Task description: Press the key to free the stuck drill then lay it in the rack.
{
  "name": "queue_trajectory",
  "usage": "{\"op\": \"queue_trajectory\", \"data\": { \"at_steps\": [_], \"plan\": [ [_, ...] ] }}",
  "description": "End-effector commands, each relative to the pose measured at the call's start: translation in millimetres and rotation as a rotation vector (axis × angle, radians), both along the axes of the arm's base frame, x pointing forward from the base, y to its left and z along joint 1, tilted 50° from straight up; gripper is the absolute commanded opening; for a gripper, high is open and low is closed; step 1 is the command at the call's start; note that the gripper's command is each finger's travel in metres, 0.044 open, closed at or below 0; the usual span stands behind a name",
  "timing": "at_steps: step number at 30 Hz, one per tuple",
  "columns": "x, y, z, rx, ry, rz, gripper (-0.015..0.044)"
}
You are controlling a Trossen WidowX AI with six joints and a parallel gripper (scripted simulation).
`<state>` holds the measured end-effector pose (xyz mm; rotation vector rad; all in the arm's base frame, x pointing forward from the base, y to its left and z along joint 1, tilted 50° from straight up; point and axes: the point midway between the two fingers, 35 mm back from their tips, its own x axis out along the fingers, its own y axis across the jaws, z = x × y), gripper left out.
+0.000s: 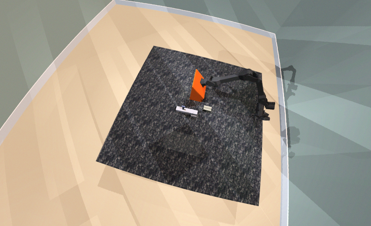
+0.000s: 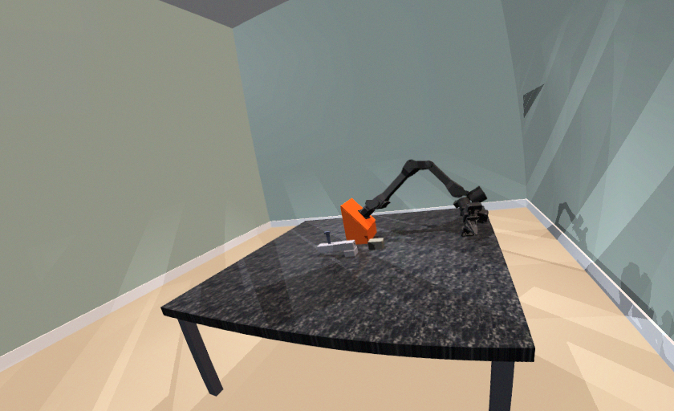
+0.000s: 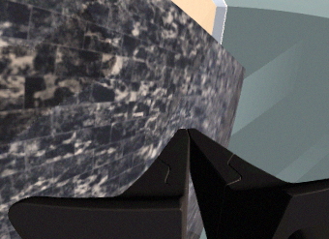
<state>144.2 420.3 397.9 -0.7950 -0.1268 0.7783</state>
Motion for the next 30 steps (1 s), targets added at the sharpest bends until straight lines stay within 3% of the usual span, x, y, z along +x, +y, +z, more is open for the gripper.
{"op": "queue_trajectory", "data": {
  "at_steps": [1,7,18,25,30],
  "plan": [
    [44.1,-3.6,-24.9,-0.035,0.052,-0.051,0.0000],
    [112.0,-21.9,-66.7,-0.117,0.136,-0.128,0.0000],
    [223.2,-109.9,-202.6,-0.407,0.441,-0.255,0.0000],
    [260.6,-205.4,-283.4,-0.483,0.733,-0.396,0.0000],
    [262.9,-261.7,-329.7,-0.500,0.939,-0.420,0.0000]
  ]
}}
